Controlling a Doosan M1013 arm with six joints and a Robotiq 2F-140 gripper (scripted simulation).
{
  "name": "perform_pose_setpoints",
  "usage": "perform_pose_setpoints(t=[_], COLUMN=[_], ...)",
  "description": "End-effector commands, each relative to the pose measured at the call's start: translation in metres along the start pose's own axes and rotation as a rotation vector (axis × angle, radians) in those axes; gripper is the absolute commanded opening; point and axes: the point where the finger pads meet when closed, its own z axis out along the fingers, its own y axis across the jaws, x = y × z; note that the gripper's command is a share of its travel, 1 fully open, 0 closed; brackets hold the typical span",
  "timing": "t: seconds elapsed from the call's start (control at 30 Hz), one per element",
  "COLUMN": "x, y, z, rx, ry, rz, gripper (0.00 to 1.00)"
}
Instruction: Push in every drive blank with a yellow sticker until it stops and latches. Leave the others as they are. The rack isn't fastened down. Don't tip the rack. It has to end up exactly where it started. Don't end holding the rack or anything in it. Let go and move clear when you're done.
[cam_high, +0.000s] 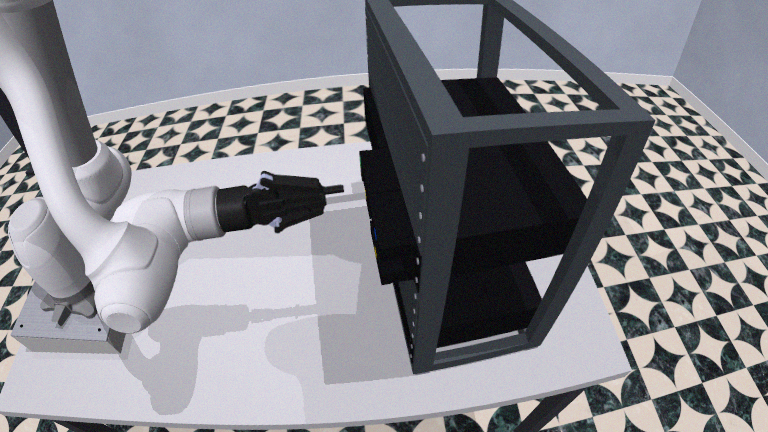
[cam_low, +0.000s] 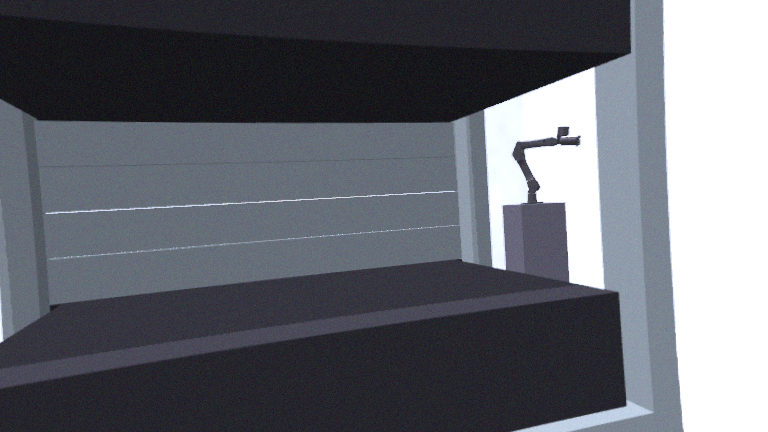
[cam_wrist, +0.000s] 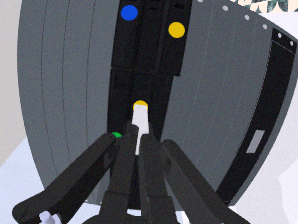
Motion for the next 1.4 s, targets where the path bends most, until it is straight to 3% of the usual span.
perform_pose_setpoints(t=[0.0,1.37], x=[0.000,0.000], y=[0.000,0.000], z=[0.002,0.022], rx=[0.000,0.000], ry=[0.000,0.000], rz=[0.000,0.000], gripper=[0.00,0.00])
